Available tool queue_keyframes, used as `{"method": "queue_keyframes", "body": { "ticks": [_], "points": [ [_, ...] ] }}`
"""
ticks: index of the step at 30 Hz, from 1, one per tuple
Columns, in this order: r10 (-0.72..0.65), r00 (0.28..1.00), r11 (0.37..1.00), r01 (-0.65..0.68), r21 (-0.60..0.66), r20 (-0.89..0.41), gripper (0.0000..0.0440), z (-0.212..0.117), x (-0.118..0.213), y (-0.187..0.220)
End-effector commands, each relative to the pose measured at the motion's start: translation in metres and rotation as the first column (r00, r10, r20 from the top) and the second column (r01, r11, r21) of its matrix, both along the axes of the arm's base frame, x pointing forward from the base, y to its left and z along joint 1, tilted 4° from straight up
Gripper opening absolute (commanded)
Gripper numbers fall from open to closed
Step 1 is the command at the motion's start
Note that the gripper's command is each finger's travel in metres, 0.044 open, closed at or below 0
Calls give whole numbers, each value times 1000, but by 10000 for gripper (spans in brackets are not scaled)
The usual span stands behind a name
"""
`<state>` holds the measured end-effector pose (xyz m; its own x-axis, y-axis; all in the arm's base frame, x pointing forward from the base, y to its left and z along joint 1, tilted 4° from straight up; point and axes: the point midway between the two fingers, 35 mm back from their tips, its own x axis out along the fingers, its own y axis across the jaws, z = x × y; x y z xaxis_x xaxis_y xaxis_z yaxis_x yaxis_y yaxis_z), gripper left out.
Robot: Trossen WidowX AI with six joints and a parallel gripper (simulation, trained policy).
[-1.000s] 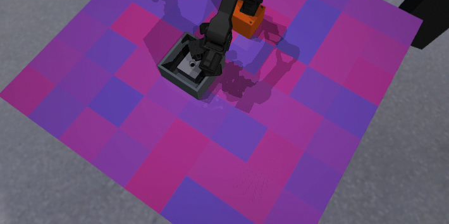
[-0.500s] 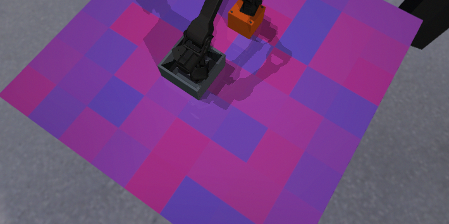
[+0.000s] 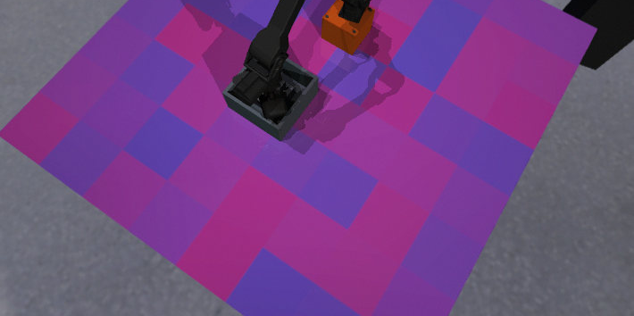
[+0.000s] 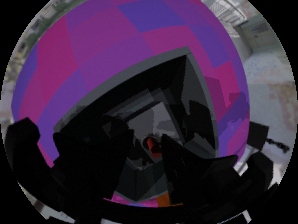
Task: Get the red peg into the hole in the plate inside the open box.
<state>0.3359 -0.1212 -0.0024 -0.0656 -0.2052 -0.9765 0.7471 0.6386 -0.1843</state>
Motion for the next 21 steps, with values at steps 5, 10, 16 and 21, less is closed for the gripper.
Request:
{"method": "queue_keyframes", "body": {
  "ticks": [5,10,16,21],
  "points": [
    [-1,1000,999,1,55,7,298,-2,23,-3],
    [-5,999,996,1,94,43,398,0,45,-4],
    [0,991,990,-18,137,136,440,8,79,-1],
    [2,988,989,-24,143,152,440,10,85,0]
  ]
}}
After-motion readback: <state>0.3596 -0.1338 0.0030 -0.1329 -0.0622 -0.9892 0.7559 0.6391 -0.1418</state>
